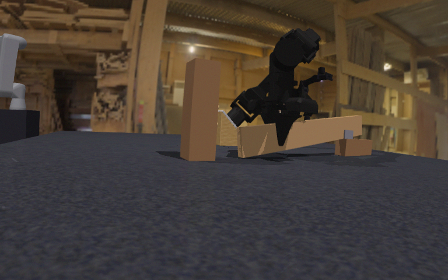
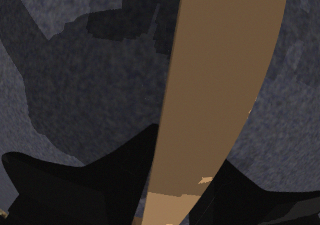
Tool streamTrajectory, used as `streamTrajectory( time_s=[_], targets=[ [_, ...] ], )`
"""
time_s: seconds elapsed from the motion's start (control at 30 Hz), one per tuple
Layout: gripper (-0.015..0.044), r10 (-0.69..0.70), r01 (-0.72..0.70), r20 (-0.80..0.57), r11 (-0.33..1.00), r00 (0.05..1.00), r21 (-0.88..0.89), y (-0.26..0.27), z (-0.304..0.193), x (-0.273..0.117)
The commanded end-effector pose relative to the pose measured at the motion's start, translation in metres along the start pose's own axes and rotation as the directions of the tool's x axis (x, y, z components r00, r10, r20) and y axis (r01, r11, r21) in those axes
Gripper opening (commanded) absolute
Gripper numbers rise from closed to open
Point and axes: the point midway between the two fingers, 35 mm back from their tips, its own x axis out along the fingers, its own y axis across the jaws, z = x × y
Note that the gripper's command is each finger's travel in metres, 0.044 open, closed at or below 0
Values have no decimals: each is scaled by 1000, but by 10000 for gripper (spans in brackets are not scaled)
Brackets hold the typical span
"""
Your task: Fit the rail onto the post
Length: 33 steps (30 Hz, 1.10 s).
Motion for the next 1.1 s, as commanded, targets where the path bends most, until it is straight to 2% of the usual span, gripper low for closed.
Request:
streamTrajectory(
  time_s=[0.0, 1.07],
  targets=[
    [0, -7, 7, 3, 1000, 1000, -2, -1, 0, -4],
    [0, -7, 7, 3, 1000, 1000, -2, -4, 0, -20]
  ],
)
